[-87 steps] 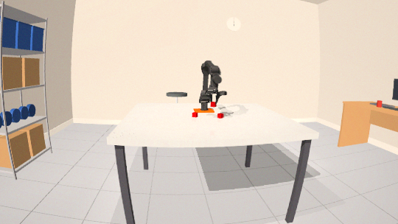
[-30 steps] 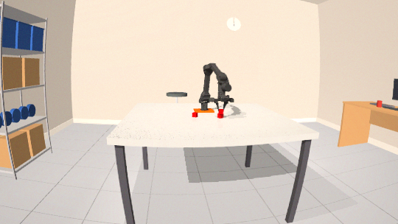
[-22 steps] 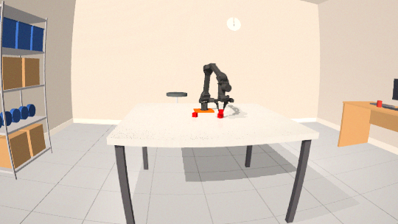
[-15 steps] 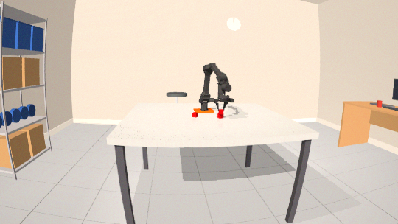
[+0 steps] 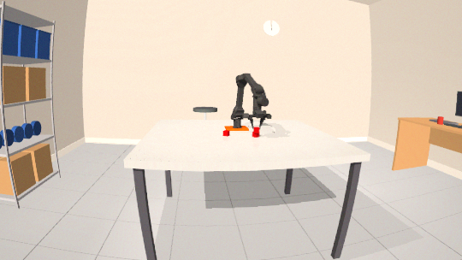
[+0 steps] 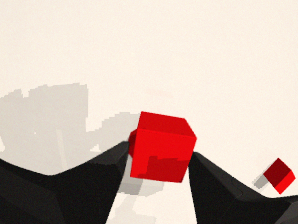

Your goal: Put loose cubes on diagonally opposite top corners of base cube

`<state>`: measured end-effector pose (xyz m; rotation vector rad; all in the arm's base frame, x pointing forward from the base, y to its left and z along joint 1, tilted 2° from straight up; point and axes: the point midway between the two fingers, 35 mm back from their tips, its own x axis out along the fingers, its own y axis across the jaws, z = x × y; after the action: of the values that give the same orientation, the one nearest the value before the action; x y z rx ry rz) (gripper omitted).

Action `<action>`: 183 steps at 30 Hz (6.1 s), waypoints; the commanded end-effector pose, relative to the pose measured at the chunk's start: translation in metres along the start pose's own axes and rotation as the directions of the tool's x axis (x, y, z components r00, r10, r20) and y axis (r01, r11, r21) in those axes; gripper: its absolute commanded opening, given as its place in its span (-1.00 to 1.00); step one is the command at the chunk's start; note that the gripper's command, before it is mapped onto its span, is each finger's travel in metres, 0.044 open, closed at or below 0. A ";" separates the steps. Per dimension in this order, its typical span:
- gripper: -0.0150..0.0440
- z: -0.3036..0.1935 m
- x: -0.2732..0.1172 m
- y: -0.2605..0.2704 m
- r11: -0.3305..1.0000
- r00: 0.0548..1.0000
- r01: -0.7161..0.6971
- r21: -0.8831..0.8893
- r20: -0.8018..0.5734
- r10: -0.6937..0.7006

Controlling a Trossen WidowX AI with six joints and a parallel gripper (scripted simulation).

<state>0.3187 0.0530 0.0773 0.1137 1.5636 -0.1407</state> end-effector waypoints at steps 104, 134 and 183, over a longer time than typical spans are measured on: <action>0.32 -0.048 0.038 -0.193 0.481 1.000 0.007 -0.876 -0.001 -0.016; -0.14 -0.043 -0.026 -0.194 0.481 1.000 0.008 -0.876 0.000 -0.016; -0.14 -0.024 -0.065 -0.099 0.862 1.000 0.005 -0.507 0.004 -0.004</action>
<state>0.2751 -0.0505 0.1453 -0.3570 1.5469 0.3184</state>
